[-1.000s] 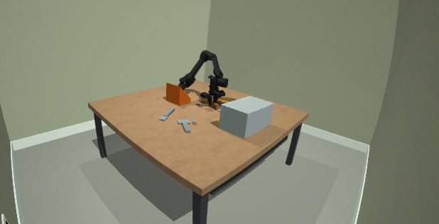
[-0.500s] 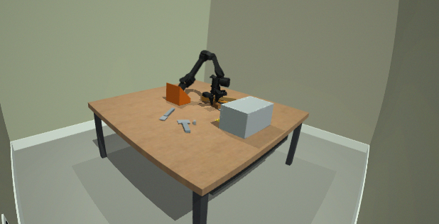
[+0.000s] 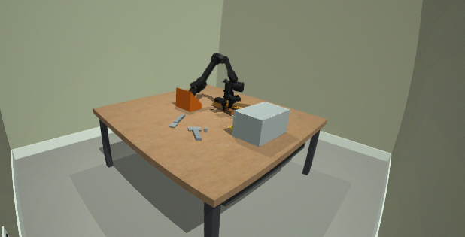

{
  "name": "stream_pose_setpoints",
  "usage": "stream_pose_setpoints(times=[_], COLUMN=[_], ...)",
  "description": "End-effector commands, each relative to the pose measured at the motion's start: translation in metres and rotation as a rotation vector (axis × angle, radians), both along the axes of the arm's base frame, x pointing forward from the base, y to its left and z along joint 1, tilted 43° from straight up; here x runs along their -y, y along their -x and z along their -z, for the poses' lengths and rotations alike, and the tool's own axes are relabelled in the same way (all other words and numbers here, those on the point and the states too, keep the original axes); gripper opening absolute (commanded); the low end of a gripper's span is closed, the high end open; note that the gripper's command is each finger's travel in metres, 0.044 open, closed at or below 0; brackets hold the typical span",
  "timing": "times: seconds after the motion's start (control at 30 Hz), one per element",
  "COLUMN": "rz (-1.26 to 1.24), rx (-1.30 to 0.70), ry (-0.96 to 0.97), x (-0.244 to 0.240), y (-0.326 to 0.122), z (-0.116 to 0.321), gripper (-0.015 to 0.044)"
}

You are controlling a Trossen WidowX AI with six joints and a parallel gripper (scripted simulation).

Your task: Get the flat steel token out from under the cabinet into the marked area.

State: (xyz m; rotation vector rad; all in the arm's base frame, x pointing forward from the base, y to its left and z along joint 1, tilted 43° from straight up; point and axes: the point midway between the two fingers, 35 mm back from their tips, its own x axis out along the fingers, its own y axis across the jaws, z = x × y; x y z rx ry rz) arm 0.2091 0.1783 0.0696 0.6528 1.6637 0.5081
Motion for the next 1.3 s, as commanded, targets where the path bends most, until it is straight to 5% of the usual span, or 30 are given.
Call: stream_pose_setpoints(times=[0.0,0.07,0.93,1.27], rz=[0.001,0.003,0.003,0.018], rx=[0.001,0.001,0.0,0.003], ry=[-0.003,-0.013,-0.014,-0.006], x=[0.0,0.0001,-0.0022,0.0022], y=[-0.0001,0.0,0.0031,0.0002], z=[-0.0001,0.0002,0.0036,0.0042], gripper=[0.0226,0.027,0.027,0.0202])
